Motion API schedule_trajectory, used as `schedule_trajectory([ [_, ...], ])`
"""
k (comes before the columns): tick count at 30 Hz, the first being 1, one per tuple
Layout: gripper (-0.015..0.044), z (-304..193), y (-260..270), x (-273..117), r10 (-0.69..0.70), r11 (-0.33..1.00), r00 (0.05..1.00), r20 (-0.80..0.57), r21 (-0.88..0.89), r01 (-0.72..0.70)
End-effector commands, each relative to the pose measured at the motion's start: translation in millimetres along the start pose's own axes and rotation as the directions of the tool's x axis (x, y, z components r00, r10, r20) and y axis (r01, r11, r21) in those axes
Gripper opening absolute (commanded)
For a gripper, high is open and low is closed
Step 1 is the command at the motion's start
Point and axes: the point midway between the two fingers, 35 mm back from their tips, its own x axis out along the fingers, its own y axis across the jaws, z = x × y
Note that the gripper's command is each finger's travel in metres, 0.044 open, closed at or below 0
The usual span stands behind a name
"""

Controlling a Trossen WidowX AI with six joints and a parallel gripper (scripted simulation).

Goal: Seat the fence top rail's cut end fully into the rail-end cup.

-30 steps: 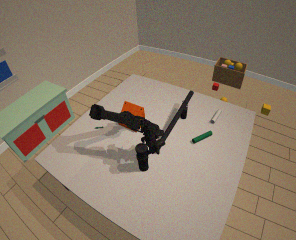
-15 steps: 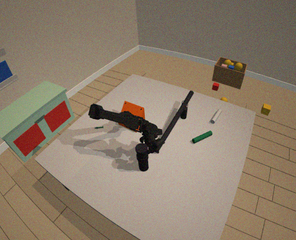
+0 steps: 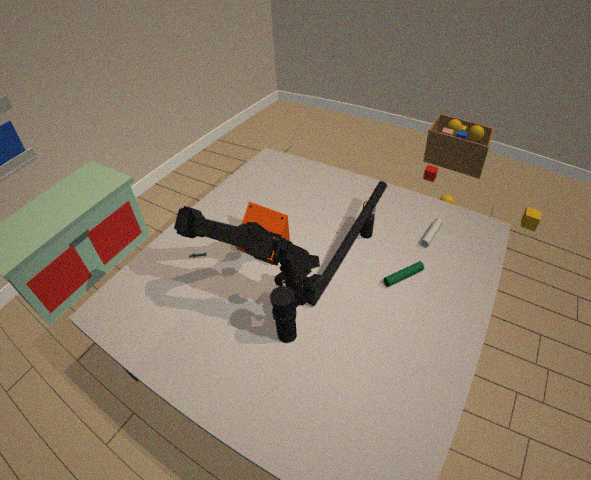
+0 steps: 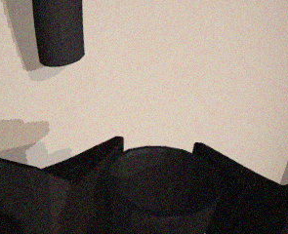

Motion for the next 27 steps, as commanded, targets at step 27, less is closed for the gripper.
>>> schedule_trajectory([
  [27, 0.0000, -0.7, 15.1, -8.1, 0.009, 0.987, 0.996, 0.090, -0.162, 0.006],
])
